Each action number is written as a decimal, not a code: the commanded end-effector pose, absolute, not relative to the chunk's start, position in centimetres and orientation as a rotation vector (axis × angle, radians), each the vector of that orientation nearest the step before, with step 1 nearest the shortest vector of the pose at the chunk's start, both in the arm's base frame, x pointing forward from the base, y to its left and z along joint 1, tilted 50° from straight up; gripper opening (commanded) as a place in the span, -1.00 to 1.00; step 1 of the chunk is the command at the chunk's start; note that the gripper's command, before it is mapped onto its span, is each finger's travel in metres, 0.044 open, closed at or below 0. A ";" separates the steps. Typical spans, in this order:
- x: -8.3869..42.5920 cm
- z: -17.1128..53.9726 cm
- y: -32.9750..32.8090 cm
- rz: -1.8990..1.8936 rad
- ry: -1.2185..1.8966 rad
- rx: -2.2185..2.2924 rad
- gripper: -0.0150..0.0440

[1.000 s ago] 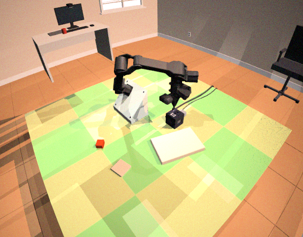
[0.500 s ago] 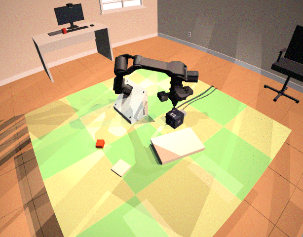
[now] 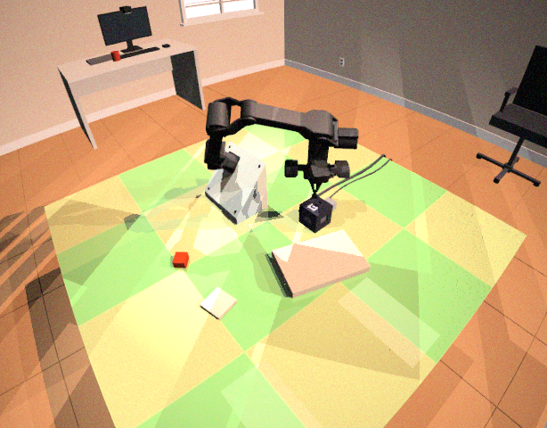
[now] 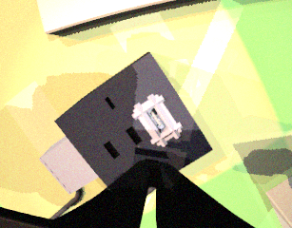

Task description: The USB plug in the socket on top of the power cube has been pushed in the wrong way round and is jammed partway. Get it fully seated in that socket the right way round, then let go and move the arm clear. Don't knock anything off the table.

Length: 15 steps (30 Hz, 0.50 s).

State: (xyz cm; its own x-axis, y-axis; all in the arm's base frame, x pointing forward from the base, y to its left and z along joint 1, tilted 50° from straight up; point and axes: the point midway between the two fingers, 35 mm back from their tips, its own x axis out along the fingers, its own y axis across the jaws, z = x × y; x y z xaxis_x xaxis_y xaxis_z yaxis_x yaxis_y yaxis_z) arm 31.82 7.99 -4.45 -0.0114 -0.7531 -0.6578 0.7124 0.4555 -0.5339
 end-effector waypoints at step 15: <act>31.8 -4.5 8.0 -1.390 0.776 0.326 -0.49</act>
State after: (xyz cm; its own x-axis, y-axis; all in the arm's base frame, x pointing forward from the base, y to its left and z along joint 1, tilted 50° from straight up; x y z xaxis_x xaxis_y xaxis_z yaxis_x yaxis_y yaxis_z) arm 31.82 7.99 -4.45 -0.0114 -0.7531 -0.6578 0.9267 0.2391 -0.2899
